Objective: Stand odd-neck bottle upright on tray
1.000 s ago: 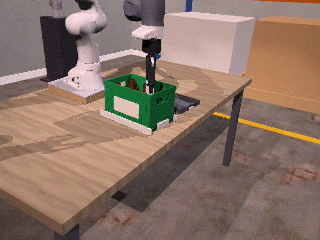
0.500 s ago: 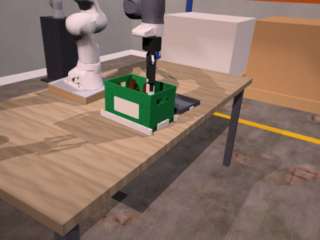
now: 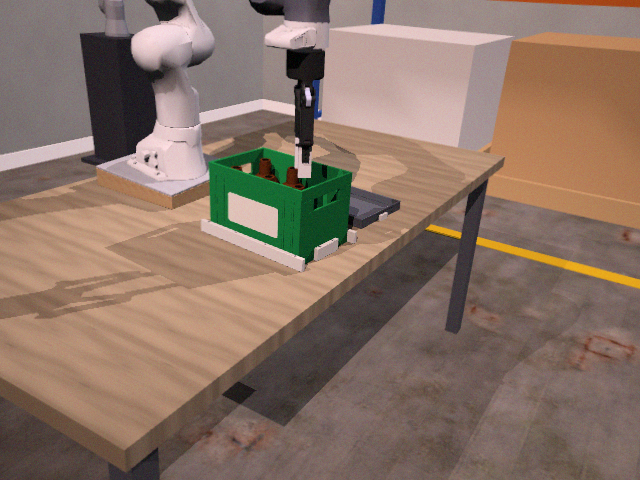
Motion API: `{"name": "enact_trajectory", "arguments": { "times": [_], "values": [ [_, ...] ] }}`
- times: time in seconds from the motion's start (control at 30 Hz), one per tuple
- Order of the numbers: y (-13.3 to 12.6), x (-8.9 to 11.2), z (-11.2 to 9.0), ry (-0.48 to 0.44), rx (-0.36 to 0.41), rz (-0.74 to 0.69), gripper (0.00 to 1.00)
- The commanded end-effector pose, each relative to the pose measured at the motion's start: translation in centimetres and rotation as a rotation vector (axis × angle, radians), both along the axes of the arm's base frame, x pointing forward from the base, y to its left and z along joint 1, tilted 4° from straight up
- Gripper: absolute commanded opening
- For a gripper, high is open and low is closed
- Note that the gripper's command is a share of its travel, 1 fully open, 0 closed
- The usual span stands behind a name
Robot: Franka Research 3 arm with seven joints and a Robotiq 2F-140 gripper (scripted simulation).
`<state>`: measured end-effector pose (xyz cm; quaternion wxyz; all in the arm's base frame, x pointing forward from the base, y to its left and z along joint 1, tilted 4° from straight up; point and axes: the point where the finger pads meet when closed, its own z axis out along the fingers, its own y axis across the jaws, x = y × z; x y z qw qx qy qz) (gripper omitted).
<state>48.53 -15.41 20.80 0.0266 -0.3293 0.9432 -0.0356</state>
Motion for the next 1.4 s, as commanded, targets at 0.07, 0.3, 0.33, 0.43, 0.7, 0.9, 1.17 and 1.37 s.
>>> {"name": "enact_trajectory", "arguments": {
  "times": [0.07,0.3,0.33,0.43,0.7,0.9,1.17,1.37],
  "values": [
    [0.1,-0.6,1.6,0.018,0.000,-0.008,0.44],
    [0.2,-0.7,2.9,0.018,0.000,-0.008,0.44],
    [0.2,-0.7,2.9,0.018,0.000,-0.008,0.44],
    [0.2,-0.7,3.1,0.018,0.000,-0.008,0.44],
    [0.2,-0.7,3.2,0.018,0.000,-0.008,0.10],
    [0.2,-0.7,3.2,0.018,0.000,-0.008,0.10],
    [0.2,-0.7,3.2,0.018,0.000,-0.008,0.10],
    [0.2,-0.7,3.2,0.018,0.000,-0.008,0.10]
  ]
}}
